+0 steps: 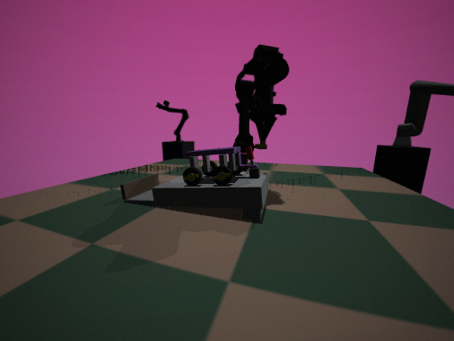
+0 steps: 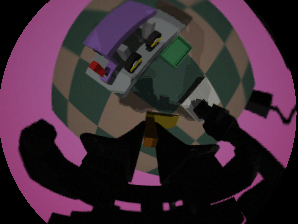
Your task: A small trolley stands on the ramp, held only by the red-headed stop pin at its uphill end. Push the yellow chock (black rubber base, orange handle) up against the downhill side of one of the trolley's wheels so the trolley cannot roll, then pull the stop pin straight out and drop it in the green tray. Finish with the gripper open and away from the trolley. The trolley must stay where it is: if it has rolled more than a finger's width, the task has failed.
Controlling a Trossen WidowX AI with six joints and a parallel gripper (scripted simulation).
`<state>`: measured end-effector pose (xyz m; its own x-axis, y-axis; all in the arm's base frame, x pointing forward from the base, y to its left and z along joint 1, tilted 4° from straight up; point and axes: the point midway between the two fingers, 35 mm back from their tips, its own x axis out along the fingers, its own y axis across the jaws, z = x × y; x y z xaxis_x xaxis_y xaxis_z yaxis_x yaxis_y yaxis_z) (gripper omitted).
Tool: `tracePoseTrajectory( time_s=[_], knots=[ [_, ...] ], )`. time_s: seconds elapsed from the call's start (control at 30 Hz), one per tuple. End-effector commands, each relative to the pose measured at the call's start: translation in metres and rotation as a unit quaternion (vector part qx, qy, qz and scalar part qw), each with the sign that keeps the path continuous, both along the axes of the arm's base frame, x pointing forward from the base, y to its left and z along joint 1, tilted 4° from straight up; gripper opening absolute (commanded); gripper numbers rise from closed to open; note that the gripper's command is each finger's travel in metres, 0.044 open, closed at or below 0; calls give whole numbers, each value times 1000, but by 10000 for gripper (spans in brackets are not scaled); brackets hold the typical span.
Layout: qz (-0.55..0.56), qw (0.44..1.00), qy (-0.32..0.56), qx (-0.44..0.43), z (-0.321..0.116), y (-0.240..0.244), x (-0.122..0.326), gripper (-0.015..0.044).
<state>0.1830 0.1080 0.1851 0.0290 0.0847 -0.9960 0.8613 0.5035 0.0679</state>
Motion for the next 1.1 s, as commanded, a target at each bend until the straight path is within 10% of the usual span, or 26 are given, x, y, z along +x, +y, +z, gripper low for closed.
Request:
tracePoseTrajectory(
  time_s=[0.0, 0.4, 1.07],
  knots=[
    [-59, 998, 4, -1, 0, -1, 0, 0],
    [-245, 969, 20, 4, 0, -1, 0, 0],
    [-250, 968, 20, 2, -6, -41, 14, 0]
  ],
)
